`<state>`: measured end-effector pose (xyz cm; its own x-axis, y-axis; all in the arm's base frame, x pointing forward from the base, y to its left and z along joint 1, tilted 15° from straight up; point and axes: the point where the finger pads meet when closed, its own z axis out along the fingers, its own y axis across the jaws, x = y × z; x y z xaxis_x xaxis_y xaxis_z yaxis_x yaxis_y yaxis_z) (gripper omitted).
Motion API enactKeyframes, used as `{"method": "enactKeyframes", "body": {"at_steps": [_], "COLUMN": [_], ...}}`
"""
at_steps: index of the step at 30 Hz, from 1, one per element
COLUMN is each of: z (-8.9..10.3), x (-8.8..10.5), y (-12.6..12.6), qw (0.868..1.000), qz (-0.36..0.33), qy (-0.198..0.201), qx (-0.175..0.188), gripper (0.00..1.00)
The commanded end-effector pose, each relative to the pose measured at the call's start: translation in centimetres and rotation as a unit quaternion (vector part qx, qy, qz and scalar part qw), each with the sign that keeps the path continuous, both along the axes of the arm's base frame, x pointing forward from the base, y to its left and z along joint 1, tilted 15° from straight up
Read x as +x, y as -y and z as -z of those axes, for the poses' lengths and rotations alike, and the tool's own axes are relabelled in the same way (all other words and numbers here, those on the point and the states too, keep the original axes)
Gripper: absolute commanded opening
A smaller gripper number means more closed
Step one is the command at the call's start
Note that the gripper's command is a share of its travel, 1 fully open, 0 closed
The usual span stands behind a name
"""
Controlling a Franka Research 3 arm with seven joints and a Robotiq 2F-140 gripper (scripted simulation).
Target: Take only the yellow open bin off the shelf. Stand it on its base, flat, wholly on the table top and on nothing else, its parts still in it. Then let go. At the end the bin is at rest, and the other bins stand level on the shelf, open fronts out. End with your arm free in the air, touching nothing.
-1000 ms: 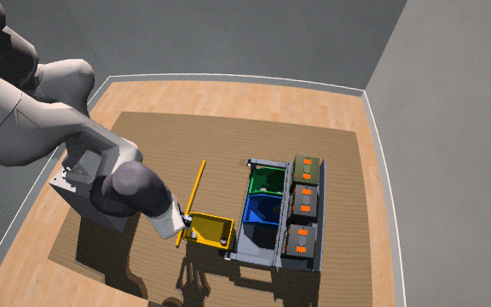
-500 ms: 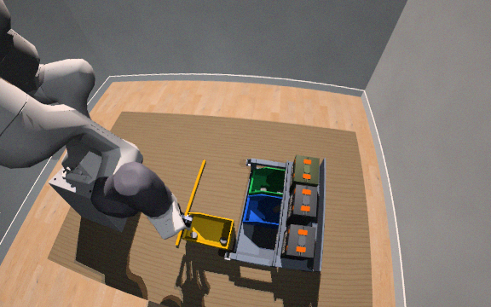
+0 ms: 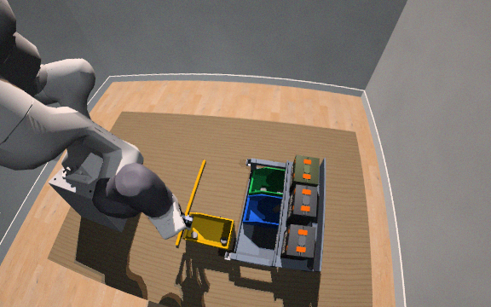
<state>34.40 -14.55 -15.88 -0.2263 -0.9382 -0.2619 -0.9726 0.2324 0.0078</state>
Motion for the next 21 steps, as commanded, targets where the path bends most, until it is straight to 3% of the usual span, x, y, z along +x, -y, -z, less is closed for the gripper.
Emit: {"method": "enactKeyframes", "body": {"at_steps": [1,15,16,21], "z": [0.29,0.55,0.57,0.57], "x": [0.31,0.5,0.26,0.26], "y": [0.04,0.07,-0.04,-0.04], "qw": [1.0,1.0,1.0,1.0], "qz": [0.003,0.005,0.001,0.001], "qy": [0.003,0.004,0.002,0.002], "qx": [-0.001,-0.001,-0.001,-0.001], "gripper": [0.0,0.0,0.57,0.57]}}
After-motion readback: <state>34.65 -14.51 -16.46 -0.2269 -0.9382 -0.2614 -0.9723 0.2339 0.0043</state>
